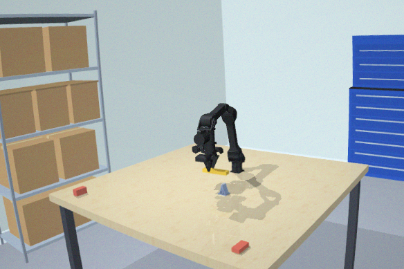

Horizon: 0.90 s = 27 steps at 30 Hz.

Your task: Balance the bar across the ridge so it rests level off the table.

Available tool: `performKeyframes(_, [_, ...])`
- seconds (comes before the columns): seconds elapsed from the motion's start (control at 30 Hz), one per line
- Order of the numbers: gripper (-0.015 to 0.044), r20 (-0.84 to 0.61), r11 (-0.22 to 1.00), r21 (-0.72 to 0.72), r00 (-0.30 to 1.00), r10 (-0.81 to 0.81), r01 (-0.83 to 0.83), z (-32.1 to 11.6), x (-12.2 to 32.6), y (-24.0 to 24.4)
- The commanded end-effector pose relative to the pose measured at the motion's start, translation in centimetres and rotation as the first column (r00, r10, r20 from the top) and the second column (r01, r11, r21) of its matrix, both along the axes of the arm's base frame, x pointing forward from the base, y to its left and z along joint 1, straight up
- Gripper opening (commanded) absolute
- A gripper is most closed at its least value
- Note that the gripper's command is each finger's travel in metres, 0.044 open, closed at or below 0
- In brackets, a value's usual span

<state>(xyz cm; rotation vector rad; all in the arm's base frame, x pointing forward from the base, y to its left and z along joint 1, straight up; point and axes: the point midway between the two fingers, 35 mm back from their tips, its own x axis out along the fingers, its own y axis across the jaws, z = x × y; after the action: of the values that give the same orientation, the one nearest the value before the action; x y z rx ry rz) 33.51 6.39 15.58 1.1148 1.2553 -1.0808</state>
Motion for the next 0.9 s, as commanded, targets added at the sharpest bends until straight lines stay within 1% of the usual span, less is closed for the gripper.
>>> performKeyframes(0.0, [0.0, 0.002, 0.999, 0.005, 0.999, -0.049, 0.049, 0.1, 0.1, 1.5])
performKeyframes(0.27, [0.0, 0.0, 0.989, 0.01, 0.989, -0.146, 0.146, 0.0, -0.6, 4.1])
performKeyframes(0.87, [0.0, 0.0, 0.989, 0.011, 0.989, -0.15, 0.15, -2.3, -0.6, 4.4])
